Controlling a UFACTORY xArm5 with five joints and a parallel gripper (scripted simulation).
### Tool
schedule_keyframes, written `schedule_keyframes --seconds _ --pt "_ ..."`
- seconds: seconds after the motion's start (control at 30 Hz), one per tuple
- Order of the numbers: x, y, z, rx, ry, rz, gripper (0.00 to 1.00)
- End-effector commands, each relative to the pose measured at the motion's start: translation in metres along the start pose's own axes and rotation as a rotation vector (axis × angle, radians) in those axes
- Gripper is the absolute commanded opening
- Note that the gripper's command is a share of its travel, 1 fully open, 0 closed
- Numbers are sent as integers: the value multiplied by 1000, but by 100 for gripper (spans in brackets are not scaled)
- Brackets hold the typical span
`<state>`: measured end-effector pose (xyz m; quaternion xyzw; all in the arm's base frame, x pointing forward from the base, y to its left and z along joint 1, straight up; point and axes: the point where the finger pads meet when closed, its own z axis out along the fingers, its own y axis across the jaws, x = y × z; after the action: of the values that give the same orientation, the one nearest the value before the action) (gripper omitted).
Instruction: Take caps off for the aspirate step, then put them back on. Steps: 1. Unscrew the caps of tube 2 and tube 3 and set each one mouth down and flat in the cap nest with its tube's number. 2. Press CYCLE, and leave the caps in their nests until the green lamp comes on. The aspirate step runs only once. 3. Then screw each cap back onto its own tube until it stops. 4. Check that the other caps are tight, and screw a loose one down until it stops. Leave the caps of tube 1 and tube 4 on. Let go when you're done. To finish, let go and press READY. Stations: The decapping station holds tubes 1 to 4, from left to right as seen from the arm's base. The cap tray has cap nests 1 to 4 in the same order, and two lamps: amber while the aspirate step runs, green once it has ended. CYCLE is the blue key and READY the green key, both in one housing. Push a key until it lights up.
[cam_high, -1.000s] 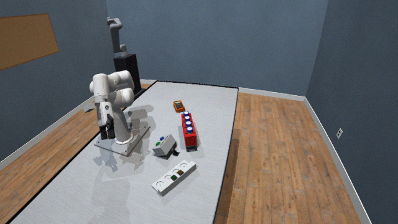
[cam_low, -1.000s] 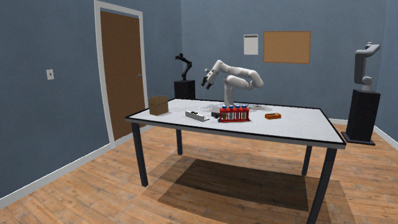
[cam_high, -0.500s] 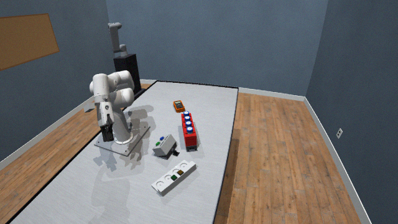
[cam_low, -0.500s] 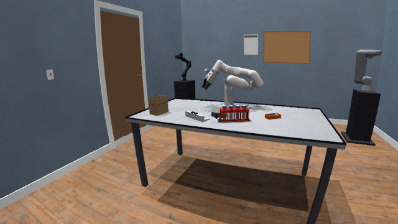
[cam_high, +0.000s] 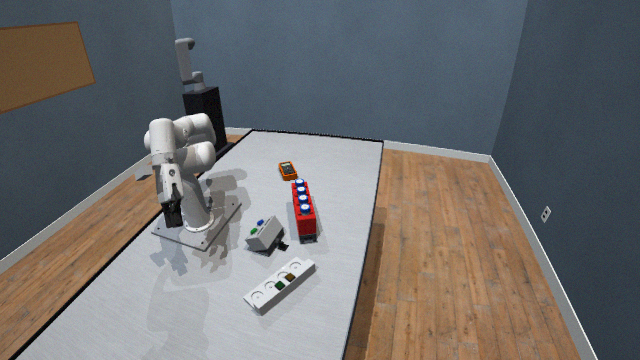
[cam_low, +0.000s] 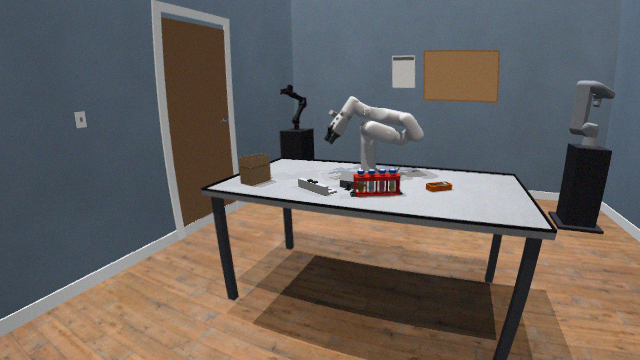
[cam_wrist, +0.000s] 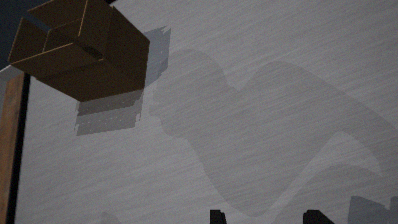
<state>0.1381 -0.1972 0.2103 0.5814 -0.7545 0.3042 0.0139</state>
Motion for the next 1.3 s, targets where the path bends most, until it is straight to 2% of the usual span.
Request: schedule_keyframes --seconds 0.0,0.17,0.2,0.3,0.37,0.4,0.47,0.53,0.6,0.67,0.73,0.8,0.87,0.93,1.0,1.07,1.13,1.2,1.27 --pt "1 -1 -1 2 2 0 46" --pt "1 -1 -1 2 2 0 46" --pt "-6 -5 0 -3 -8 -13 46" --pt "-13 -16 -9 -8 -79 -58 46" --pt "-15 -19 -11 -8 -79 -58 46" --pt "-18 -23 -13 -13 -105 -78 46" --pt "-23 -28 -15 -16 -118 -88 46" --pt "-29 -36 -17 -26 -156 -119 46" --pt "-31 -38 -18 -25 -156 -119 46" --pt "-37 -46 -20 -36 -193 -151 46" --pt "-37 -46 -20 -36 -193 -151 46" --pt "-43 -54 -22 -48 -229 -184 46" --pt "-47 -59 -23 -48 -229 -184 46" --pt "-53 -67 -23 -60 -263 -217 46" --pt "-56 -70 -24 -60 -263 -217 46" --pt "-62 -78 -24 -74 -296 -252 46" --pt "-65 -82 -24 -74 -296 -252 46" --pt "-72 -89 -24 -89 -327 -287 46" --pt "-75 -93 -23 -89 -327 -287 46"
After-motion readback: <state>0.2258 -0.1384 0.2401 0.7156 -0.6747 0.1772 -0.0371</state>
